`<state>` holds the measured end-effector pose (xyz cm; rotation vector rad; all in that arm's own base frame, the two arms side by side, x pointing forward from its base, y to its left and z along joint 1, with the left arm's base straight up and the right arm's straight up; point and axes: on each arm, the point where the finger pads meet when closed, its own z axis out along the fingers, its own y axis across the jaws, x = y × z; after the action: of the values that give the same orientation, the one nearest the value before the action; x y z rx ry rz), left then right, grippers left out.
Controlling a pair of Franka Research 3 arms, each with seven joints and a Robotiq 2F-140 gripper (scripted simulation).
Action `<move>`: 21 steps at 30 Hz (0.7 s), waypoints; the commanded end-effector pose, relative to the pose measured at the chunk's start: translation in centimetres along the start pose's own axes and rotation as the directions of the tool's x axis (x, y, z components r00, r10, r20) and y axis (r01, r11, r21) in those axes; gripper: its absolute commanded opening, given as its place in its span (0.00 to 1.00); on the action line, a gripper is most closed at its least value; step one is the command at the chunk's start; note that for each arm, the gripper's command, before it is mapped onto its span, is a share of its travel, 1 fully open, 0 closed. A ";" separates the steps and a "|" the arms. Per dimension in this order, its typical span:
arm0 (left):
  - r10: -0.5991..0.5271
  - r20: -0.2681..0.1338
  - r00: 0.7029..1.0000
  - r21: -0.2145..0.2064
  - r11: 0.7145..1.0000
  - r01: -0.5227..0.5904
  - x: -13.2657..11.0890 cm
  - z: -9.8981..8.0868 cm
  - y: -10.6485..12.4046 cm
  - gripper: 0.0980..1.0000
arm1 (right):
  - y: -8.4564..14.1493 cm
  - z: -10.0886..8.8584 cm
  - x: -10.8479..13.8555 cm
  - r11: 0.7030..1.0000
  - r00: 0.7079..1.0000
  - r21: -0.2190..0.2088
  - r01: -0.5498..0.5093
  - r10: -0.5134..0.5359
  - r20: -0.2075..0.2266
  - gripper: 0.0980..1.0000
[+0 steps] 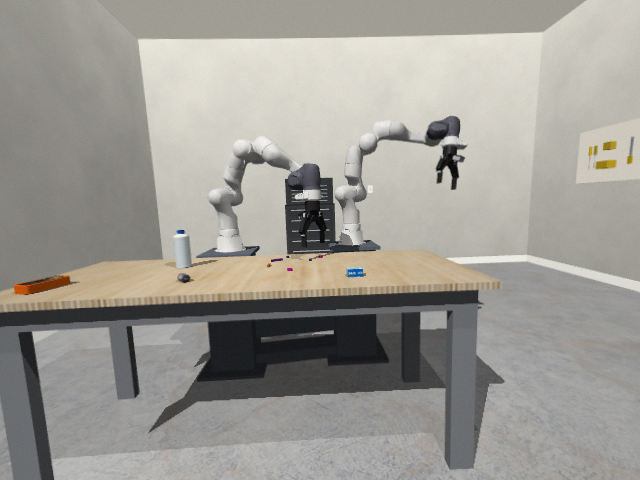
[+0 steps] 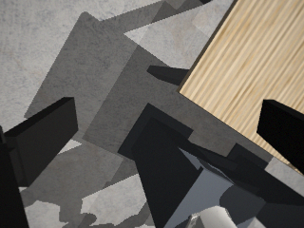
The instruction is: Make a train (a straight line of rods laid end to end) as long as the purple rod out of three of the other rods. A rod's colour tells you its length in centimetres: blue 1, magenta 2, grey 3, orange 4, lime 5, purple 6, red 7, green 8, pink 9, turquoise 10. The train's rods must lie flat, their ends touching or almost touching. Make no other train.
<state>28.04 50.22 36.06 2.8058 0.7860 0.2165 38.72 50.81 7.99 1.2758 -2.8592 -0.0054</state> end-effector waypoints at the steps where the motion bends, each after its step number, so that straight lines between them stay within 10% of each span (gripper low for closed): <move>1: 0.000 0.005 1.000 0.021 1.000 0.000 -1.2 -0.8 -1.4 1.00 | -0.2 0.0 -0.3 0.995 0.995 0.007 -0.095 0.095 0.009 1.00; 21: -0.070 0.010 0.998 0.113 0.991 0.068 -6.9 -4.6 -7.7 1.00 | -0.2 0.0 -0.3 0.995 0.995 0.007 -0.095 0.095 0.009 1.00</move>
<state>18.93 53.44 37.78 2.8607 0.9154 0.1612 39.03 50.89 8.07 1.1614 -2.9183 0.0010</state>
